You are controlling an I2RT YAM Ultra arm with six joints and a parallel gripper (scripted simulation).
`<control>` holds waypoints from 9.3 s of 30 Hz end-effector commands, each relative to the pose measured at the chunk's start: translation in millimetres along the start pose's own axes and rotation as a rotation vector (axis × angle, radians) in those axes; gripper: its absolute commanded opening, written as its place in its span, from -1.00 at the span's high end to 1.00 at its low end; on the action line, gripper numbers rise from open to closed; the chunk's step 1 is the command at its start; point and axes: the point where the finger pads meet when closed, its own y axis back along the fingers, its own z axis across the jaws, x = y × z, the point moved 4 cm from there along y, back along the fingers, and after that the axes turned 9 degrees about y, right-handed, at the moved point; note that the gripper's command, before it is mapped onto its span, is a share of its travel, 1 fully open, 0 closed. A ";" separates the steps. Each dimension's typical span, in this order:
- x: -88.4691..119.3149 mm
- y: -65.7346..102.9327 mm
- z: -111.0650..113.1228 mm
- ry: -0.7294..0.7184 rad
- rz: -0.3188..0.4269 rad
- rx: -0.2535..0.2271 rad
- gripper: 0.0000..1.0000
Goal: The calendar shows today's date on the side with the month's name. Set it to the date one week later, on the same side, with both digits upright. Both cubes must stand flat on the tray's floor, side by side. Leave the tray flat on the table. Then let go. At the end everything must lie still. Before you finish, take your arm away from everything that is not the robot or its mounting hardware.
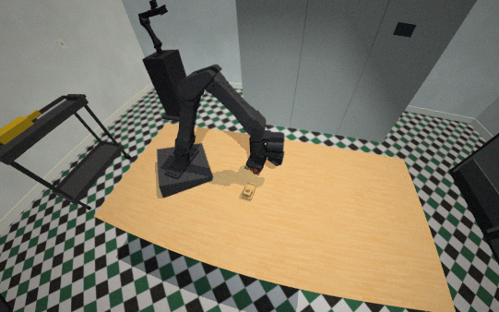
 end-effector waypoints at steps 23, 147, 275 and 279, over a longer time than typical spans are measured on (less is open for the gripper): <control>-2.5 3.0 -1.7 -0.004 -0.012 0.001 0.49; -2.5 -0.9 -1.7 -0.004 -0.012 0.001 0.41; 19.5 88.8 -123.4 -1.567 -0.013 -0.005 0.11; 19.5 88.8 -123.4 -1.567 -0.013 -0.005 0.11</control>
